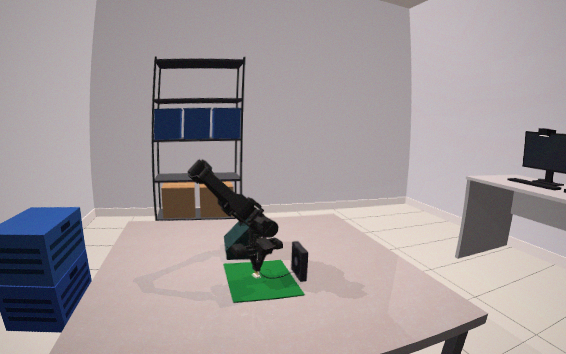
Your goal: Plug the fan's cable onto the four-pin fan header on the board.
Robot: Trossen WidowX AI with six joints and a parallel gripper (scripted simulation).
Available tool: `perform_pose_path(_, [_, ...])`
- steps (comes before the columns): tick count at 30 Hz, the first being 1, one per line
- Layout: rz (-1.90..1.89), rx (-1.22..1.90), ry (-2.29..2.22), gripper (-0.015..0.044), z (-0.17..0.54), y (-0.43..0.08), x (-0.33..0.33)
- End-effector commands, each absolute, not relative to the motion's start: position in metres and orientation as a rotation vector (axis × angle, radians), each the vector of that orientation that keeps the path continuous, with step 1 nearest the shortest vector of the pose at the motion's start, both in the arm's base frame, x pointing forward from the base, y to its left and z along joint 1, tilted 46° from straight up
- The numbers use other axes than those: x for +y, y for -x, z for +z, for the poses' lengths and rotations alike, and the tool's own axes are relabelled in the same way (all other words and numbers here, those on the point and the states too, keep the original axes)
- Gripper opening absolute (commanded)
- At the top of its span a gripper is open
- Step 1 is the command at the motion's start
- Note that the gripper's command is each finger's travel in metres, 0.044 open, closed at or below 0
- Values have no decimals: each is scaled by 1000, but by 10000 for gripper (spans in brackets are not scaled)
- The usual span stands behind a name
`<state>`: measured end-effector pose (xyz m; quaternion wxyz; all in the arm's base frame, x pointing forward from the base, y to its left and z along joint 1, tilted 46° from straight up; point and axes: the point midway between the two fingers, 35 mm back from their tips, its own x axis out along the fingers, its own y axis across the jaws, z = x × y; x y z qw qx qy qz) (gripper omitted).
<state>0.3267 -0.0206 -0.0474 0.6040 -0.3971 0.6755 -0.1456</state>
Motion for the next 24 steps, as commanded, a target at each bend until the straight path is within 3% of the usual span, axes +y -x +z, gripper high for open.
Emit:
perform_pose_path(1, [-337, 1561, 922, 0, -47, -327, -21])
perform_pose_path(24, [-336, 1561, 924, 0, -51, -327, -24])
